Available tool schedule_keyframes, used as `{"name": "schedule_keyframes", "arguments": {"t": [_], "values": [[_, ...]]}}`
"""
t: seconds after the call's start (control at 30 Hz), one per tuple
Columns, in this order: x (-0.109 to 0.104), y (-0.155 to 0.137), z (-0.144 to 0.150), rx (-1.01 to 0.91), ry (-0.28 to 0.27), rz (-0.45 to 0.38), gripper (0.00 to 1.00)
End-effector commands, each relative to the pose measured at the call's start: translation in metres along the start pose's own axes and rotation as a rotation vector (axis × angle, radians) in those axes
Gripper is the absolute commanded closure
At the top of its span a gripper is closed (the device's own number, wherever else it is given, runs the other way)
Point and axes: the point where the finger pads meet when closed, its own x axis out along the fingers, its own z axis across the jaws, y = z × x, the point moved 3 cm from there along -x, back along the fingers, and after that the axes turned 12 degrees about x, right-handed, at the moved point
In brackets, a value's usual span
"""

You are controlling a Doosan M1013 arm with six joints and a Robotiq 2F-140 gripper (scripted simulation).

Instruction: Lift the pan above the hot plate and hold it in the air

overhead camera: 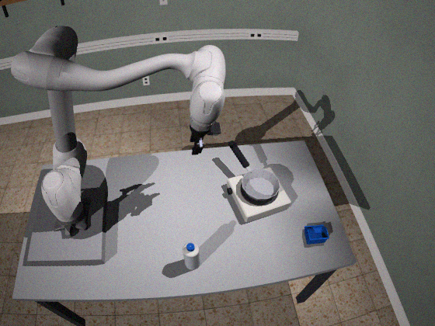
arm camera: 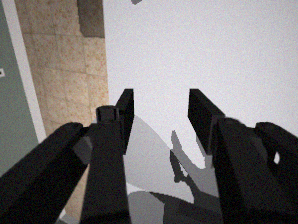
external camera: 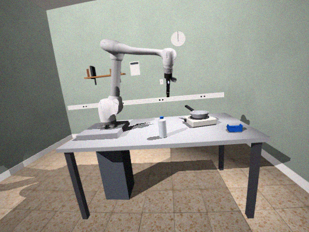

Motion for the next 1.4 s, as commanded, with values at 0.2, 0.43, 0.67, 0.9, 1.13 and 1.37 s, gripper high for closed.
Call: {"name": "schedule_keyframes", "arguments": {"t": [0.2,0.43,0.67,0.9,1.13,1.37], "values": [[0.05,-0.017,-0.064,-0.019,0.279,-0.069,0.59],[0.073,-0.023,-0.113,-0.003,0.509,-0.089,0.59],[0.082,-0.021,-0.142,0.026,0.667,-0.081,0.59],[0.086,-0.005,-0.176,0.107,0.919,-0.021,0.59],[0.086,0.019,-0.185,0.206,1.098,0.071,0.59],[0.086,0.046,-0.176,0.318,1.23,0.188,0.59]]}}
